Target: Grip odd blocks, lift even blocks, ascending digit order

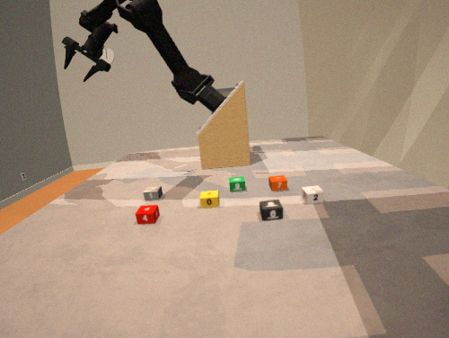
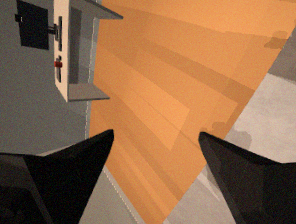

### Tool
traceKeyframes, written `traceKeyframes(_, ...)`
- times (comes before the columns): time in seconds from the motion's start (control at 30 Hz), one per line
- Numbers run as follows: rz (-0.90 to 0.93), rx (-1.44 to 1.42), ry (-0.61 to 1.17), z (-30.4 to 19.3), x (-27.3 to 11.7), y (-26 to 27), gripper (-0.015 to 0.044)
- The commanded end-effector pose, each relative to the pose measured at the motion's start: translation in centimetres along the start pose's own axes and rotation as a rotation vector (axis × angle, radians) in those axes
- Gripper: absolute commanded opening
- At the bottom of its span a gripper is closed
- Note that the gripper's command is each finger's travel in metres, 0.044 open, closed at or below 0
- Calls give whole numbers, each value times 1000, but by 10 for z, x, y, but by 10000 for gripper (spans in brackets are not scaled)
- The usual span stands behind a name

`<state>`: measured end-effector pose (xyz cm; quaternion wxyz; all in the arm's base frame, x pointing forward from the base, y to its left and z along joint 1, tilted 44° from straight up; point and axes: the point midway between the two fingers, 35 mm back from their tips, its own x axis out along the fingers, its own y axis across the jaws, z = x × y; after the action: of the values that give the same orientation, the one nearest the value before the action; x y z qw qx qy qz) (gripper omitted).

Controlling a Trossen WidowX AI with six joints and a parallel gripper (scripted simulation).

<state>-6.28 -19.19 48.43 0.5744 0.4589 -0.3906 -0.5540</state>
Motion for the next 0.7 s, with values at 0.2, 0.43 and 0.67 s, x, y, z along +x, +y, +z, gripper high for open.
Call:
traceKeyframes(0.2, -78, -46, 111, -11, 41, -34, 400)
traceKeyframes(0.43, -210, -179, 292, -56, 92, -82, 400)
traceKeyframes(0.67, -342, -415, 510, -129, 125, -130, 400)
